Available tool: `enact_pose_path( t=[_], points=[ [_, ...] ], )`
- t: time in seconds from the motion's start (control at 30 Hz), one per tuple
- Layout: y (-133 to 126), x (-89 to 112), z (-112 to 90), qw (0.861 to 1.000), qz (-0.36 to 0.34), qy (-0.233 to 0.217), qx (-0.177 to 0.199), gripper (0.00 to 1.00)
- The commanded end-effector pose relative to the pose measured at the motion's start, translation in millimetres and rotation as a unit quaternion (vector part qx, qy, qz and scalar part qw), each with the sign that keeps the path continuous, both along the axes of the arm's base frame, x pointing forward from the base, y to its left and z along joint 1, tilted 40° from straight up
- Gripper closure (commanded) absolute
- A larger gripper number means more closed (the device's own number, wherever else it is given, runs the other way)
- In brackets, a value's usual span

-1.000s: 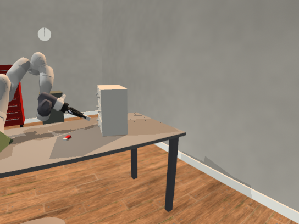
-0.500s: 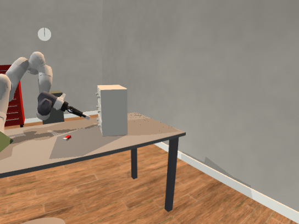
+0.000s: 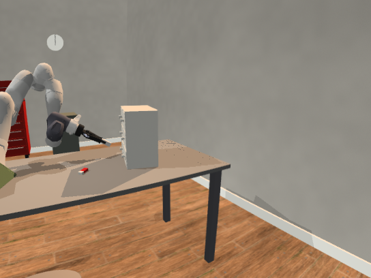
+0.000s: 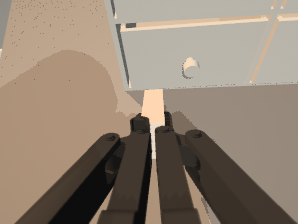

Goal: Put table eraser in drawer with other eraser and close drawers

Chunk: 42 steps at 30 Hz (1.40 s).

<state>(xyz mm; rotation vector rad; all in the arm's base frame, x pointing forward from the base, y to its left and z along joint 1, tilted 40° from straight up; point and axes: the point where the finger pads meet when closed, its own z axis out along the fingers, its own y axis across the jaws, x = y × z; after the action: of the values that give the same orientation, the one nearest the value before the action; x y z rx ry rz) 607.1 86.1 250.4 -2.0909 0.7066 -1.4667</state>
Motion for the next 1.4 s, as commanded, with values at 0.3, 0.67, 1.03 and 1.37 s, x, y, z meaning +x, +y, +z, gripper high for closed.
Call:
enact_pose_path(
  t=[0.3,0.67,1.03,1.37],
  points=[
    [13.0,-4.1,16.7,1.000,0.000,0.006,-0.002,1.00],
    [26.3,-7.5,38.4,1.000,0.000,0.006,-0.002,1.00],
    [40.0,-10.9,60.9,1.000,0.000,0.006,-0.002,1.00],
    [57.5,-15.3,89.6,1.000,0.000,0.006,-0.002,1.00]
  ],
)
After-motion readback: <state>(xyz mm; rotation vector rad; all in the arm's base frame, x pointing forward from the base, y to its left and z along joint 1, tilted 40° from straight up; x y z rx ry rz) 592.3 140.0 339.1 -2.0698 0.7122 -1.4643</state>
